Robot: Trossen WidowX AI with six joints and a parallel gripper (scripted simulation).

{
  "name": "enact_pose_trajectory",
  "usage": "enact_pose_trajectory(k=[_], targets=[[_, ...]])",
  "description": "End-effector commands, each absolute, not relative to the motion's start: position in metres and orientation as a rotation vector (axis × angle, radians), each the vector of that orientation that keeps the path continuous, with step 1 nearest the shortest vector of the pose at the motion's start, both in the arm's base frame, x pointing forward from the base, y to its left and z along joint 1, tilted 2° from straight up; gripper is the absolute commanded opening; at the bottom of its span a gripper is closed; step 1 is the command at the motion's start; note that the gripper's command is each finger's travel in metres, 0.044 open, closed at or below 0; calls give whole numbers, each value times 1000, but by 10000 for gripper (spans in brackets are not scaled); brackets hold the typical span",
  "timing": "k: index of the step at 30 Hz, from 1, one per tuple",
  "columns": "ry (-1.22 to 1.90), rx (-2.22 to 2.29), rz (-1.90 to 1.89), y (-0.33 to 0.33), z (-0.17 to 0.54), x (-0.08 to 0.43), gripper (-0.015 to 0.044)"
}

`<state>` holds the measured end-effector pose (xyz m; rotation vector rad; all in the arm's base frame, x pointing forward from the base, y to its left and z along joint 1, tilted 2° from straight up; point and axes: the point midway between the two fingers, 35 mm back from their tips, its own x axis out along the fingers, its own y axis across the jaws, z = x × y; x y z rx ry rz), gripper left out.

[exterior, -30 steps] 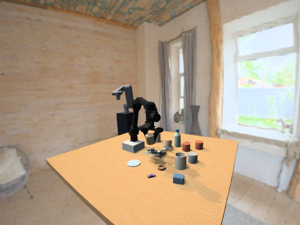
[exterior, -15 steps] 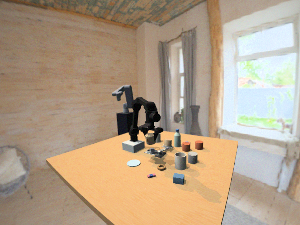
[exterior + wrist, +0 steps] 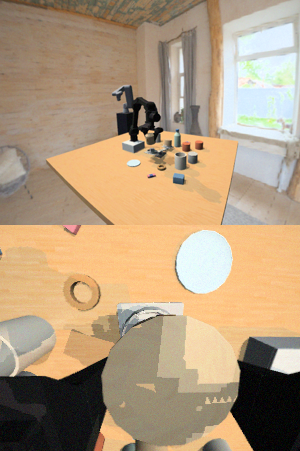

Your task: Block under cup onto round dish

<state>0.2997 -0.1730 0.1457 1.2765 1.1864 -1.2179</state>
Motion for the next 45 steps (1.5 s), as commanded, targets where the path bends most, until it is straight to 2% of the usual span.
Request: enact_pose_trajectory(k=[1, 14, 30, 45], targets=[[1187, 1277, -1218, -173, 145, 300, 0], [1185, 1276, -1218, -183, 141, 293, 0], [1174, 1265, -1221, -265, 91, 199, 0], [1170, 1255, -1227, -294, 47, 97, 0]])
